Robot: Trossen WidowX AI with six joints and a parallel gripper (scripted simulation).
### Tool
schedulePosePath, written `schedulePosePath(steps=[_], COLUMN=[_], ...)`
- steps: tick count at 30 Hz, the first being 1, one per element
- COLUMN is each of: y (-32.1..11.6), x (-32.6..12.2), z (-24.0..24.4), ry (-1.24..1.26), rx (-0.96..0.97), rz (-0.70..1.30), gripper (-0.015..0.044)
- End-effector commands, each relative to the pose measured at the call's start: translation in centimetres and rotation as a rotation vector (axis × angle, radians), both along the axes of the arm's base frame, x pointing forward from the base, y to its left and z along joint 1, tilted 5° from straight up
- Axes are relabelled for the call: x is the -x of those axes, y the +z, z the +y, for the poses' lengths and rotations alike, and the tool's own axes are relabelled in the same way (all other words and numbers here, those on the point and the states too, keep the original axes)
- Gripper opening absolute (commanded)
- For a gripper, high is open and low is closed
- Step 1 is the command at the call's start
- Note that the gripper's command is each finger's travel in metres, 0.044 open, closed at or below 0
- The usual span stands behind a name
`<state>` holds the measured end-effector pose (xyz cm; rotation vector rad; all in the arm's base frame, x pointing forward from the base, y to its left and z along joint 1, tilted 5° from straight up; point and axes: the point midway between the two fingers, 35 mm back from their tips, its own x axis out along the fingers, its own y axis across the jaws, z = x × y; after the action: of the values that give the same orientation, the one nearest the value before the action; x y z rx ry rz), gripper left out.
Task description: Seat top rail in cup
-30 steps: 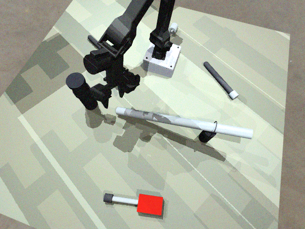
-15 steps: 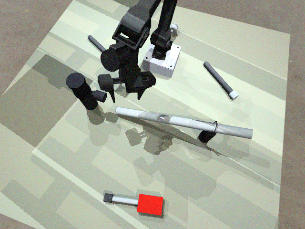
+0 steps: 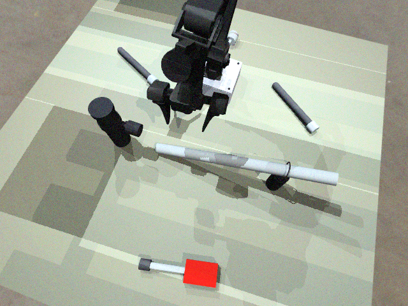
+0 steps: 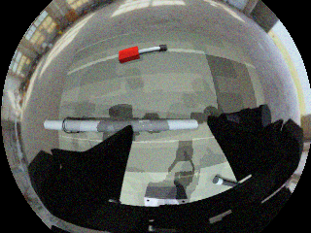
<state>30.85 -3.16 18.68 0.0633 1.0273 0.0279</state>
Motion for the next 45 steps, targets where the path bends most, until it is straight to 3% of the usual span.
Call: schedulePosePath(steps=[1, 7, 14, 21, 36, 45], y=[0.2, -1.0, -4.7, -8.2, -8.3, -11.8], x=[0.2, -0.4, -1.7, -2.4, -2.4, -2.5], z=[0.1, 0.4, 1.4, 2.3, 2.3, 2.6], ry=[-0.039, 0.173, 0.818, 1.455, 1.472, 1.472], rx=[-0.017, 0.090, 0.310, 0.405, 0.406, 0.406], rz=[0.004, 0.069, 0.227, 0.309, 0.310, 0.310], gripper=[0.0440, 0.0440, 0.0440, 0.0440, 0.0440, 0.0440])
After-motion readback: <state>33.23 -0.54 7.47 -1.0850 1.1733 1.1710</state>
